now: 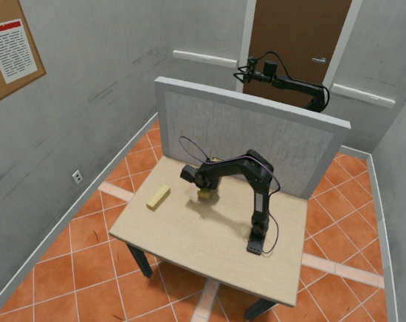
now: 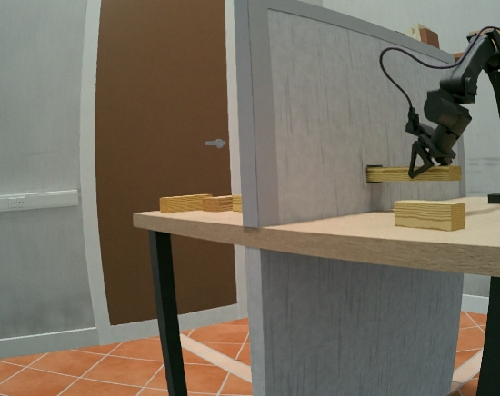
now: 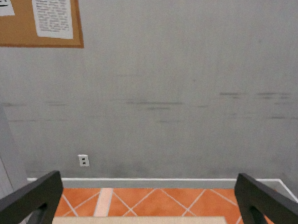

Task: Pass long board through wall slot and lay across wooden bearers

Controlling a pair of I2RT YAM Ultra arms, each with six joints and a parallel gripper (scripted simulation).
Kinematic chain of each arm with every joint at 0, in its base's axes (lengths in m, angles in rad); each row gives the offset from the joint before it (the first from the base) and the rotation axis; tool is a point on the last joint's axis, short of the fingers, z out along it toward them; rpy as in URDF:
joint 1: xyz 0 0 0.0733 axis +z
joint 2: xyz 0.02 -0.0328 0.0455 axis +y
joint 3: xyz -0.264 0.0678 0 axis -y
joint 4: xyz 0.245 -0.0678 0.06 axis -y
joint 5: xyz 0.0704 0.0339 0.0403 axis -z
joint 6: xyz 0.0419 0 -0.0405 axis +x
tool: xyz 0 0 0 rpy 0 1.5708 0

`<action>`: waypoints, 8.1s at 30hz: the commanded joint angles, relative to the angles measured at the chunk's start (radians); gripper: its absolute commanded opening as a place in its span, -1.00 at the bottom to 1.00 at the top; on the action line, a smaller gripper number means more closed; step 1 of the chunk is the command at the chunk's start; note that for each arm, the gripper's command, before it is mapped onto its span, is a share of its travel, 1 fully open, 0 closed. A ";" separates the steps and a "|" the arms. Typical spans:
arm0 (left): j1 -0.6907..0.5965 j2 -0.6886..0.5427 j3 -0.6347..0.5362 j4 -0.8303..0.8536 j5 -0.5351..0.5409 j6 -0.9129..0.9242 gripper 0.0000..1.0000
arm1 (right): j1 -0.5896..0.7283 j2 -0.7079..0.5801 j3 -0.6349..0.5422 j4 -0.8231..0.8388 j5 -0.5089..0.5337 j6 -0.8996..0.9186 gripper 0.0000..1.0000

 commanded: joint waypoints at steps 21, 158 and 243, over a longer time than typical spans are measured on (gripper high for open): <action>-0.112 -0.043 0.050 0.137 0.046 -0.159 -1.00 | 0.009 0.009 0.044 0.029 -0.009 0.003 1.00; -0.289 0.002 0.062 0.335 -0.012 -0.386 -1.00 | 0.009 0.009 0.044 0.029 -0.009 0.003 1.00; -0.156 -0.085 0.142 0.029 0.037 -0.216 0.53 | 0.009 0.009 0.044 0.029 -0.009 0.003 1.00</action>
